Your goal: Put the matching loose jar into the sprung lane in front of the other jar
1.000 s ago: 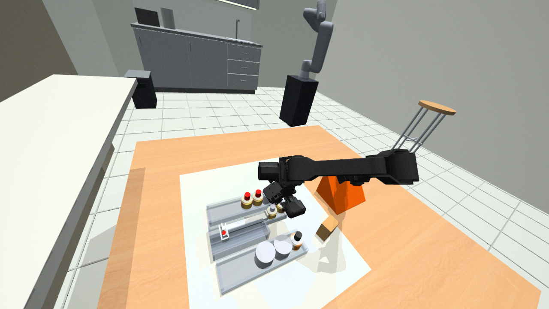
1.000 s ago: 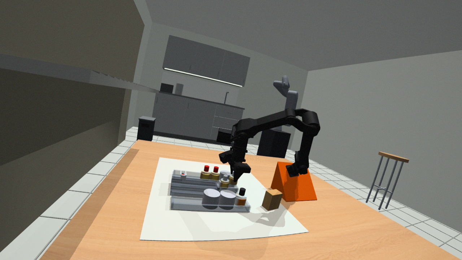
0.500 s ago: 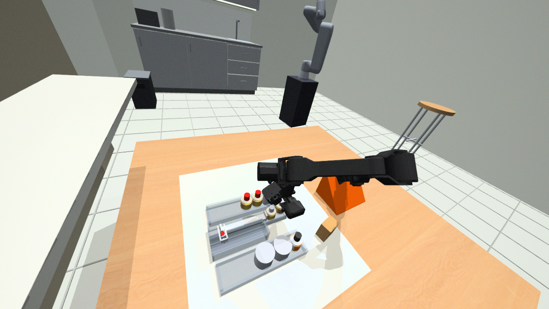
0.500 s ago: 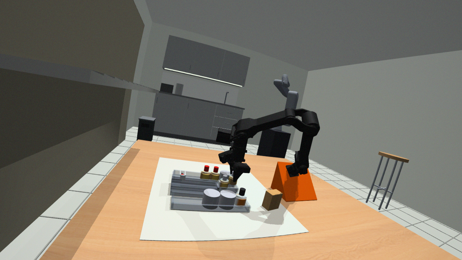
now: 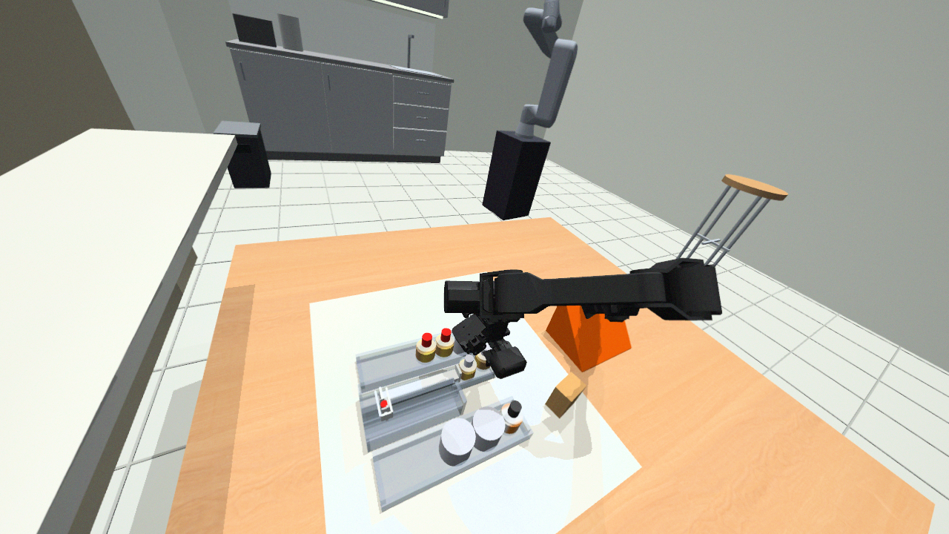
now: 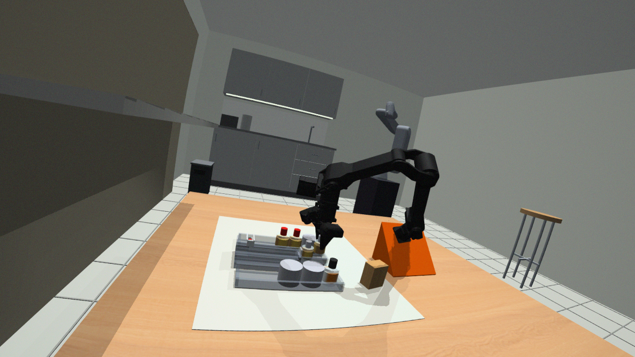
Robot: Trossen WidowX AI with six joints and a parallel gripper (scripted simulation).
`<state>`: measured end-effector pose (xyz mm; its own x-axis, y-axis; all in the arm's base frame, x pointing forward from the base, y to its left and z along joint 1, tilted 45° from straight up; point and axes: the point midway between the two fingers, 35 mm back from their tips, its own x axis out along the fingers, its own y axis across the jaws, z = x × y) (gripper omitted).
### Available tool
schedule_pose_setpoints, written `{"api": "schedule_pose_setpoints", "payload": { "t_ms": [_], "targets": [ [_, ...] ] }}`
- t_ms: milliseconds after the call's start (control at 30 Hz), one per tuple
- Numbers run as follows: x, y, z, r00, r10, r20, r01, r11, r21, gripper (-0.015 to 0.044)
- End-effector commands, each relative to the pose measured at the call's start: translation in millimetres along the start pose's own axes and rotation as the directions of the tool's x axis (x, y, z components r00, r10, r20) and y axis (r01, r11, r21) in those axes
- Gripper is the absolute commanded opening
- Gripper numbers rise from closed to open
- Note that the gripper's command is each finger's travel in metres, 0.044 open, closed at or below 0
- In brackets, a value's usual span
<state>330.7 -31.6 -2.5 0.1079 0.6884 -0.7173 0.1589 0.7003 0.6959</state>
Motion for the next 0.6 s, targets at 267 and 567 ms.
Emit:
{"api": "schedule_pose_setpoints", "payload": {
  "t_ms": [267,567],
  "targets": [
    [1.0,1.0,7.4,1.000,0.003,0.023,-0.002,1.000,-0.012,0.0000],
    [3.6,1.1,7.4,1.000,0.003,0.023,-0.002,1.000,-0.012,0.0000]
  ]
}}
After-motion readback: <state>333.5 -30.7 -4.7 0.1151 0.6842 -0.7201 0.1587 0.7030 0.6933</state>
